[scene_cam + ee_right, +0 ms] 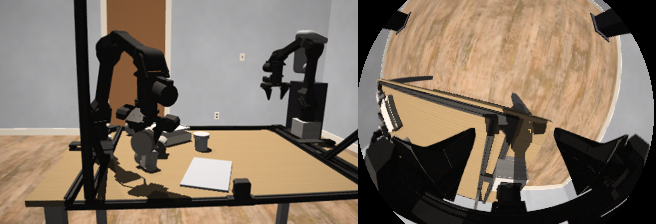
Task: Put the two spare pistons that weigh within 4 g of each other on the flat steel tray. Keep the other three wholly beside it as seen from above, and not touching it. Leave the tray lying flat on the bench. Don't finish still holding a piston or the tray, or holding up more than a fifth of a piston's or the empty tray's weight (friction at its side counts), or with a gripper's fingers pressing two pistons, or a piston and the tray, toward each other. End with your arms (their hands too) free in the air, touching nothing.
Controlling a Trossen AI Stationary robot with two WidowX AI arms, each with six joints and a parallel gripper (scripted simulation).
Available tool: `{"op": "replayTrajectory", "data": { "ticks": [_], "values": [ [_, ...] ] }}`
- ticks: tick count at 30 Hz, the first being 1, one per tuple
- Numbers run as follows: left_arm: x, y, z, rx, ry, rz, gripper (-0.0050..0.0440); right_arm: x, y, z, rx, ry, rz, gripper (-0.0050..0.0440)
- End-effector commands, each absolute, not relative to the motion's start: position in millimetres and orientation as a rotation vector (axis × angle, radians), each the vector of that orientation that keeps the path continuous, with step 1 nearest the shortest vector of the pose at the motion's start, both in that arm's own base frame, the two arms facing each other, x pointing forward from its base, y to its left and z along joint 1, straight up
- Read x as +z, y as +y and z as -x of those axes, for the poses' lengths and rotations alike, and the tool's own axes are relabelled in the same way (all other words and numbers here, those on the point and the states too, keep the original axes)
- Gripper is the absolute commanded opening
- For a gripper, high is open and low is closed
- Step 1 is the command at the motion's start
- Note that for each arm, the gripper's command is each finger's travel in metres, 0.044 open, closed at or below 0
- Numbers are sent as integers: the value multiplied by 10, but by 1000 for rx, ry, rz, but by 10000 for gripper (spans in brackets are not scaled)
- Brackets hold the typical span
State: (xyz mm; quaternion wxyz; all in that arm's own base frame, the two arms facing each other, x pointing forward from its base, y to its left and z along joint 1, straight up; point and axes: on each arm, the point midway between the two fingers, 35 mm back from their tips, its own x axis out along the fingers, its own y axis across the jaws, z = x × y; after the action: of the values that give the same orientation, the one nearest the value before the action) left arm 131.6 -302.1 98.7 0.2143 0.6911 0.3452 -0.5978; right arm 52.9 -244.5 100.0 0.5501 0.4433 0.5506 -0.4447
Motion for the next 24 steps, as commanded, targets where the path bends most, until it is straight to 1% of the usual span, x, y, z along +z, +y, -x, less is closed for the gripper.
{"op": "replayTrajectory", "data": {
  "ticks": [1, 24],
  "values": [
    [915, -2997, -1322, -1656, 963, -1927, 158, 1000, -2443, -532, -1050, 1303, -1050, 440],
    [601, -2963, -1329, -1656, 963, -1927, 158, 1000, -2443, -532, -1050, 1303, -1050, 440]
  ]
}}
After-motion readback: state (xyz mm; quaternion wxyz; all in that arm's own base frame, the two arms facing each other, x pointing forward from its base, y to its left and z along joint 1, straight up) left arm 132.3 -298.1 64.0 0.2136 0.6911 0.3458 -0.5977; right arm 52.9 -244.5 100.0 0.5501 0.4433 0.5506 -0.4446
